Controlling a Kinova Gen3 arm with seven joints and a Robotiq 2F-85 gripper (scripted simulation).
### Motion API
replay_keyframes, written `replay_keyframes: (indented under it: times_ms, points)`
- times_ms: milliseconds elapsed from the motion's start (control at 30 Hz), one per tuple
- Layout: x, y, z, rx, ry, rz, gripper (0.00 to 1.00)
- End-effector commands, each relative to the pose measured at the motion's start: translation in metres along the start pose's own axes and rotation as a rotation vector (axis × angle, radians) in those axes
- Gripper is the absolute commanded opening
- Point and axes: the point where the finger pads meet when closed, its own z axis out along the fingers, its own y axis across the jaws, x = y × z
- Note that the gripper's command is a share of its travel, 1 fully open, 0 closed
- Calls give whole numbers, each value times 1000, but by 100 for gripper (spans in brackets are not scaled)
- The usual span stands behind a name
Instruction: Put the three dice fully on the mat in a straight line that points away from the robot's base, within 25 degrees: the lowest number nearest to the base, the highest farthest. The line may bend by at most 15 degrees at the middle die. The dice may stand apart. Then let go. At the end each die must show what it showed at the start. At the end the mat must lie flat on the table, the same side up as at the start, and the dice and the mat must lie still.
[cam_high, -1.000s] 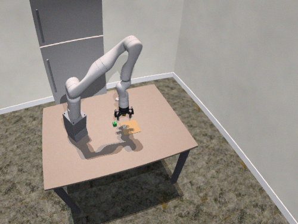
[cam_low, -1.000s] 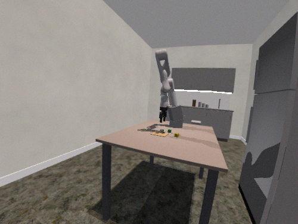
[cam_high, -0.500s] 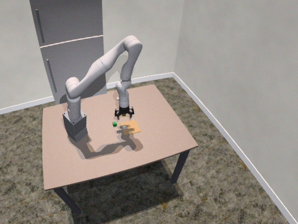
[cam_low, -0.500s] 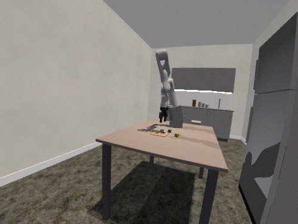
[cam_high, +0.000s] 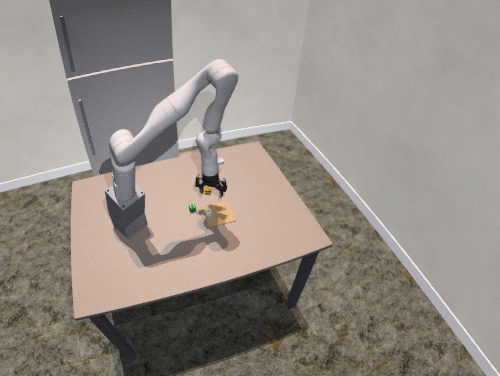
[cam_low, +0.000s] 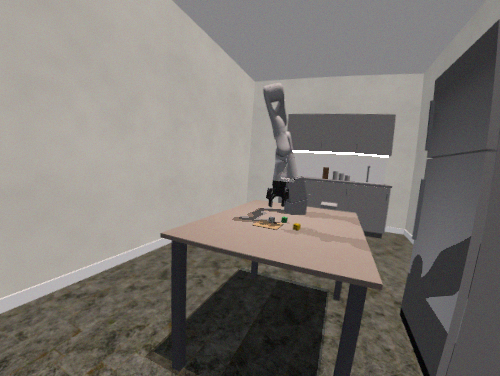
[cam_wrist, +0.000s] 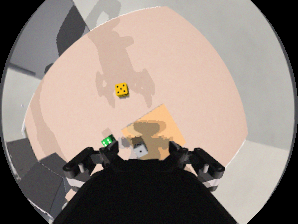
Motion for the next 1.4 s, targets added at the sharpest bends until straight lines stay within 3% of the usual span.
replay_keyframes:
  times_ms: [0,533,600,900,1100,1367]
  points:
    - [9,-1,1,-3,6,31,100]
    - [68,-20,2,-2,8,756,100]
    - [68,-20,2,-2,8,756,100]
    - [96,-38,1,12,-2,1113,100]
    - [108,-48,0,20,-11,1268,100]
    - [114,-53,0,25,-16,1348,100]
